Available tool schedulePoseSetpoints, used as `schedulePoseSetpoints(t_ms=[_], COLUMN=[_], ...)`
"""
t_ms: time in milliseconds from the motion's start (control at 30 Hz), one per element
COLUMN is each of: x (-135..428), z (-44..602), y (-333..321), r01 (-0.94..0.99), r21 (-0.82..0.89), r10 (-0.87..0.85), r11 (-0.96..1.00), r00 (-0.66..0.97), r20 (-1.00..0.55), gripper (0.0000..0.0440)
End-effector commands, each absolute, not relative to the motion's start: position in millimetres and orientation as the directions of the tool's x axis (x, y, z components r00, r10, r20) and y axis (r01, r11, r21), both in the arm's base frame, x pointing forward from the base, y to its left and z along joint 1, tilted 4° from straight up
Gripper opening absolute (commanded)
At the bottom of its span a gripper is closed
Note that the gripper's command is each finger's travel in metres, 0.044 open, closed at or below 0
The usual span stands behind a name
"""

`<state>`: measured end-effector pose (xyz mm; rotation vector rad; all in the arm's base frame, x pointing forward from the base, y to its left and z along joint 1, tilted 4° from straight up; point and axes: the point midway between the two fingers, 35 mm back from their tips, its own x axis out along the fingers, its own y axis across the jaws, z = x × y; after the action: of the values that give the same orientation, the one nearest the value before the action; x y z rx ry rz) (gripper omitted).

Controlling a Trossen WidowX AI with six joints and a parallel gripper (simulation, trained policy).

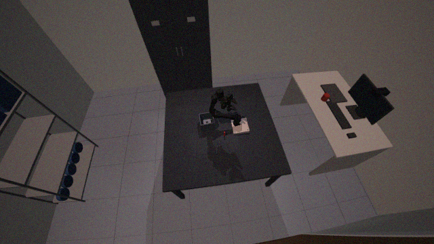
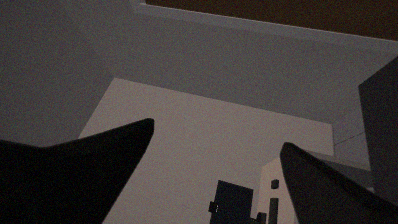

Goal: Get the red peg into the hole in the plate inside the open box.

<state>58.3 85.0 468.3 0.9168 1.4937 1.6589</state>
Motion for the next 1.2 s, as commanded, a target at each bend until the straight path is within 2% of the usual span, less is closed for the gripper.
schedulePoseSetpoints(t_ms=[0, 33, 200, 567, 833, 1167], x=[55, 51, 25, -28, -39, -27], z=[465, 461, 440, 396, 364, 326], y=[84, 82, 77, 96, 121, 148], r01=[-0.057, -0.067, -0.123, -0.171, -0.098, 0.095], r21=[0.996, 0.996, 0.992, 0.936, 0.860, 0.733], r10=[0.862, 0.856, 0.844, 0.849, 0.818, 0.738], r11=[-0.068, -0.058, 0.034, 0.307, 0.501, 0.674], r00=[-0.506, -0.516, -0.529, -0.395, -0.269, -0.122], r20=[0.030, 0.015, -0.095, -0.351, -0.508, -0.663], gripper=[0.0421, 0.0438, 0.0440, 0.0440, 0.0440, 0.0440])
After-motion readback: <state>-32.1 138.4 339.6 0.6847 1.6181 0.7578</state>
